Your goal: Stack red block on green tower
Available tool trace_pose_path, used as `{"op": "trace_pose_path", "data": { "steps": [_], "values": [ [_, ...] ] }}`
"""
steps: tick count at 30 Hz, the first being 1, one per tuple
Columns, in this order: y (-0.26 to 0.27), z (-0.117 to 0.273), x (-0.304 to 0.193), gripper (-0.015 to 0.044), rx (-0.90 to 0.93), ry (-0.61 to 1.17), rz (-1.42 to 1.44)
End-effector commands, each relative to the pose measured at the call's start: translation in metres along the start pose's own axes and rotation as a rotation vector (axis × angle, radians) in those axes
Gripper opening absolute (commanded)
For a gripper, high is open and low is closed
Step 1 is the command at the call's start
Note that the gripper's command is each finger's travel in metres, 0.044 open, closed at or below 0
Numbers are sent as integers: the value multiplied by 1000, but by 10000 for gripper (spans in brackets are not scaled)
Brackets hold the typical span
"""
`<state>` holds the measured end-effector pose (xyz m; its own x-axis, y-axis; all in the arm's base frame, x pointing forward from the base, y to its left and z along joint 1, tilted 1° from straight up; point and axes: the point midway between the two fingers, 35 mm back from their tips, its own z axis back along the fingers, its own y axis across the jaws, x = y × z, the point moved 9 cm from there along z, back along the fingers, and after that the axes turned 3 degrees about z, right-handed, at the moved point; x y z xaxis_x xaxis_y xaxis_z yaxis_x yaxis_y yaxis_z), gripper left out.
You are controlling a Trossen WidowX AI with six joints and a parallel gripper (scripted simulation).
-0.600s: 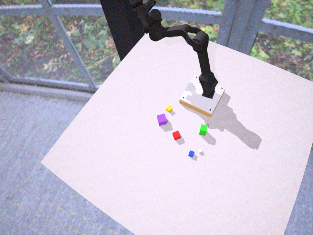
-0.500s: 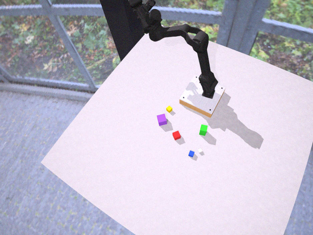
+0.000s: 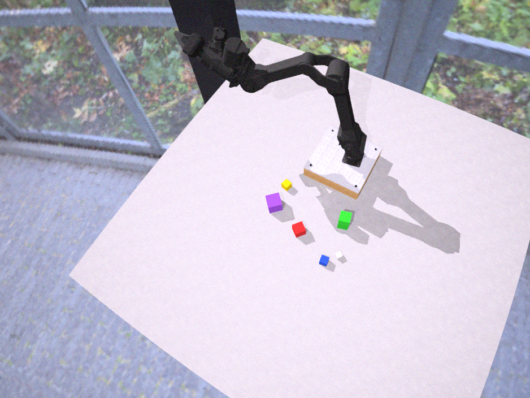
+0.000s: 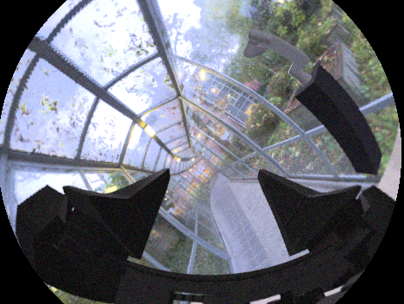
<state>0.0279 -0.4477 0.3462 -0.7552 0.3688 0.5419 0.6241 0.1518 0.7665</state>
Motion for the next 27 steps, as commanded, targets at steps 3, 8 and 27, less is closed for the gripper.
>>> {"op": "trace_pose_path", "data": {
  "steps": [3, 8, 27],
  "values": [
    [16, 19, -49, 440, -38, 206, 43],
    [35, 50, -102, 440, -70, 461, 122],
    [88, 240, -213, 440, -53, 1367, 534]
  ]
}}
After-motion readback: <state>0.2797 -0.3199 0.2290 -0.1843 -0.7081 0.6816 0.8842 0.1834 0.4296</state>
